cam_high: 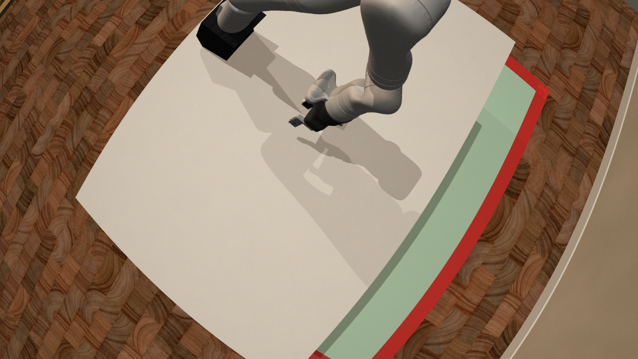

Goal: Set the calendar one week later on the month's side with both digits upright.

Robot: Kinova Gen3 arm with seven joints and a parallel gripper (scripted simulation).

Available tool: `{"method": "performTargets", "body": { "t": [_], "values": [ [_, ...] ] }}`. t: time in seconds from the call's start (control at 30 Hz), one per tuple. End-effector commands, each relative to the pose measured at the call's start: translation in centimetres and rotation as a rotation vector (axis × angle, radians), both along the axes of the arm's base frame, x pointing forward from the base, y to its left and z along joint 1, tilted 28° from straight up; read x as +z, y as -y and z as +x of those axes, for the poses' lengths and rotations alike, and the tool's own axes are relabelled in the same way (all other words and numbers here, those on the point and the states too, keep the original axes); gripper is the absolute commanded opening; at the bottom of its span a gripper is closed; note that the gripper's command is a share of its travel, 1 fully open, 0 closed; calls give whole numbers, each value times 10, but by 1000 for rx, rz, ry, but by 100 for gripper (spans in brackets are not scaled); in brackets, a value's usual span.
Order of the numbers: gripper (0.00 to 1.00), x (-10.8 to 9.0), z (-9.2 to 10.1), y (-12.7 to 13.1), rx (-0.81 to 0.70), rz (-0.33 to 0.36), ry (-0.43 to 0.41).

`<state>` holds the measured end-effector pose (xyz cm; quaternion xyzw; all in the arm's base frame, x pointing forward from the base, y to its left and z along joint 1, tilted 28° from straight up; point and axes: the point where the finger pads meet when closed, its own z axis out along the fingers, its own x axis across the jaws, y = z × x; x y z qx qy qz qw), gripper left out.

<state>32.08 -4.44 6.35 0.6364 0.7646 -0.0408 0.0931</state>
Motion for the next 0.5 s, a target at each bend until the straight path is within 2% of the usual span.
{"method": "performTargets", "body": {
  "t": [0.0,0.23,0.47],
  "values": [
    [100,17,4,-8,14,41,74],
    [100,42,9,-48,109,154,230],
    [100,59,10,-67,163,200,321]
  ]
}}
